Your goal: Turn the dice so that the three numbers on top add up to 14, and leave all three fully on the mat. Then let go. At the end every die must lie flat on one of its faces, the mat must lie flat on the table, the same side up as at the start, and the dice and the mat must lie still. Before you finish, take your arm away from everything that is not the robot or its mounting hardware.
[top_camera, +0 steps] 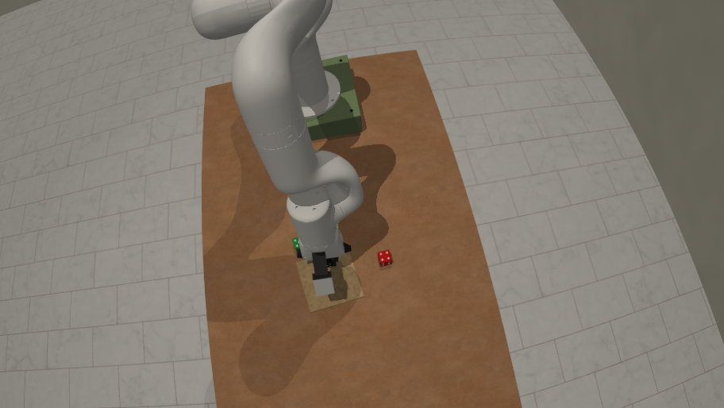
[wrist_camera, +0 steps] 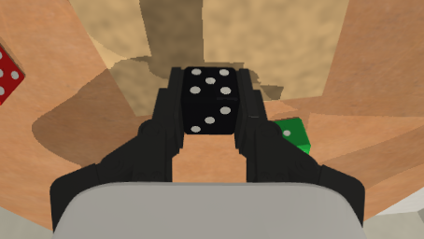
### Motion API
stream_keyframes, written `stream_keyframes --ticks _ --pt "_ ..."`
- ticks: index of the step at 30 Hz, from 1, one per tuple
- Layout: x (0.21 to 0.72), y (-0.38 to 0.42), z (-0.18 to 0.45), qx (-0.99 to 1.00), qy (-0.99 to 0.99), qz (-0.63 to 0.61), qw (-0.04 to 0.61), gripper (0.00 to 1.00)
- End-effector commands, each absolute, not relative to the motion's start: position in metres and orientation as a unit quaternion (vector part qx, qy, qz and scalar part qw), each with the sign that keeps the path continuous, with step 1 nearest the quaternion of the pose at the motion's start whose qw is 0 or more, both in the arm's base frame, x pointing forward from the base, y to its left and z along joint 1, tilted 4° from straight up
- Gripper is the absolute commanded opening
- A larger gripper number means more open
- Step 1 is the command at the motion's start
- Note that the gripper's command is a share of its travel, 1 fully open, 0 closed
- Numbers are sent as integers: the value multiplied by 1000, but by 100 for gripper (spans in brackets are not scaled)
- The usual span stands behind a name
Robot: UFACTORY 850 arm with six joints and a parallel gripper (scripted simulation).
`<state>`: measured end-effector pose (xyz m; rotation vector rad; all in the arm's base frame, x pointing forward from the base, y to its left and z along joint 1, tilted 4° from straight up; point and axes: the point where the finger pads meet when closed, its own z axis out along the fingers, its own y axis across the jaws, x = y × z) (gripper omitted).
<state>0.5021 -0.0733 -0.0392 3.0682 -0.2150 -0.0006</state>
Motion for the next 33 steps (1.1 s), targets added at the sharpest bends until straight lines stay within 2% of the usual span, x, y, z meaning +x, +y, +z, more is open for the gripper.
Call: stream_keyframes --ticks 1,33 --pt "503 -73 -39 997 -70 1 33 27" --pt "503 -74 -43 997 -70 1 33 27"
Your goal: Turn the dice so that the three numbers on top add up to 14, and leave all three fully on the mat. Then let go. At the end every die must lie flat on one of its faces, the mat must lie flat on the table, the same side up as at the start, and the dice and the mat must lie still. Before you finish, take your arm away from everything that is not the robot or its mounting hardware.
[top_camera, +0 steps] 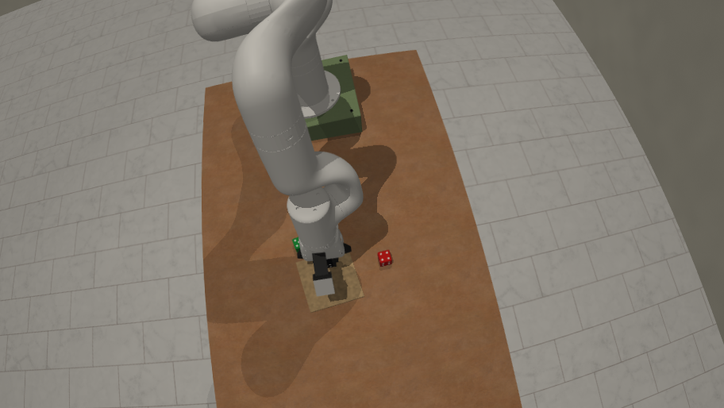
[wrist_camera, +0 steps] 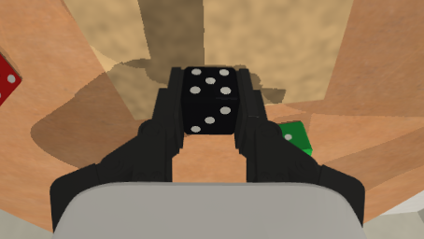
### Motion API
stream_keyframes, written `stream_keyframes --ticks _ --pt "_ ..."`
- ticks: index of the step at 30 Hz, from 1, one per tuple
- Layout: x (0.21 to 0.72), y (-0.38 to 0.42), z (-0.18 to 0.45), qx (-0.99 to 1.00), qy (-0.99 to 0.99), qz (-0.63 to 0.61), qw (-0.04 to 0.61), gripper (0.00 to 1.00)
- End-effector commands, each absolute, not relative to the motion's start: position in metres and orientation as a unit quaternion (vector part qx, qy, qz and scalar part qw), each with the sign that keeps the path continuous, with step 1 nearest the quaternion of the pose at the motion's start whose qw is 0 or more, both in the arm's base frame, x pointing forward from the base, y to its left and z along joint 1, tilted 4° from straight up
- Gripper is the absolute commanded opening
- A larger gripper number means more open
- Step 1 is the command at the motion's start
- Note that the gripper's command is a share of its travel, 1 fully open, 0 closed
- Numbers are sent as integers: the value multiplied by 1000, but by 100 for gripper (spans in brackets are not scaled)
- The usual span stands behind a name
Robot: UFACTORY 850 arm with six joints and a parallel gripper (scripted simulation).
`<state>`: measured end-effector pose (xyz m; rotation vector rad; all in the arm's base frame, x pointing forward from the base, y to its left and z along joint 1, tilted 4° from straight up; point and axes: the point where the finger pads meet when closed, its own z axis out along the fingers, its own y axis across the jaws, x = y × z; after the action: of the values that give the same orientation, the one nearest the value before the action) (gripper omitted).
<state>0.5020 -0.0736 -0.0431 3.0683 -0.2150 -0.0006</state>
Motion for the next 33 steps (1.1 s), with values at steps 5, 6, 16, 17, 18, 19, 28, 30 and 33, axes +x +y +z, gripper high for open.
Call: stream_keyframes --ticks 5,6,16,17,18,19,28,30,33 --pt "503 -74 -43 997 -70 1 33 27" --pt "503 -74 -43 997 -70 1 33 27" --pt "503 -74 -43 997 -70 1 33 27" --pt "503 -74 -43 997 -70 1 33 27" --pt "503 -74 -43 997 -70 1 33 27" --pt "503 -74 -43 997 -70 1 33 27" --pt "503 -74 -43 997 -70 1 33 27" --pt "503 -74 -43 997 -70 1 33 27" --pt "503 -74 -43 997 -70 1 33 31"
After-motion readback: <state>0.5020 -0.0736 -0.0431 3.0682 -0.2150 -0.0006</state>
